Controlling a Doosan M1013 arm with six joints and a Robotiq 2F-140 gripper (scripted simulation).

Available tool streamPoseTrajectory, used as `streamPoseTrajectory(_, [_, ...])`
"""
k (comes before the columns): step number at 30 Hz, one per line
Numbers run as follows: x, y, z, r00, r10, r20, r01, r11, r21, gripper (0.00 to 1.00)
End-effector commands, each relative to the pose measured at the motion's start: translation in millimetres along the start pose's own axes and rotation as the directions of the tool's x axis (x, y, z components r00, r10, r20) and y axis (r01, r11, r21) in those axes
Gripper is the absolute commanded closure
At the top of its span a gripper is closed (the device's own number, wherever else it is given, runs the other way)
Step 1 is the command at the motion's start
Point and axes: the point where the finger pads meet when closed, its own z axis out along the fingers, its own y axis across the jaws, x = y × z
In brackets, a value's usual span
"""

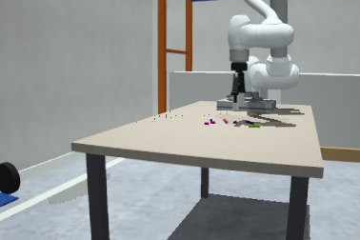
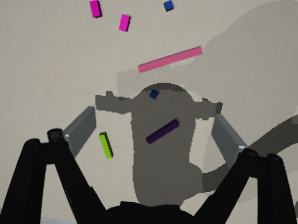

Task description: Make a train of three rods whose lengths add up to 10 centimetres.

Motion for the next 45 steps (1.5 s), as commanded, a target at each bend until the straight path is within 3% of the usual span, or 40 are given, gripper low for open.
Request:
streamPoseTrajectory(1, [0.0,0.0,-0.1,1.000,0.000,0.000,0.000,1.000,0.000,0.00])
streamPoseTrajectory(36, [-0.2,0.0,-0.1,1.000,-0.006,0.000,0.006,1.000,0.000,0.00])
streamPoseTrajectory(45, [-8.0,-0.2,-0.1,0.952,-0.307,0.000,0.307,0.952,0.000,0.00])
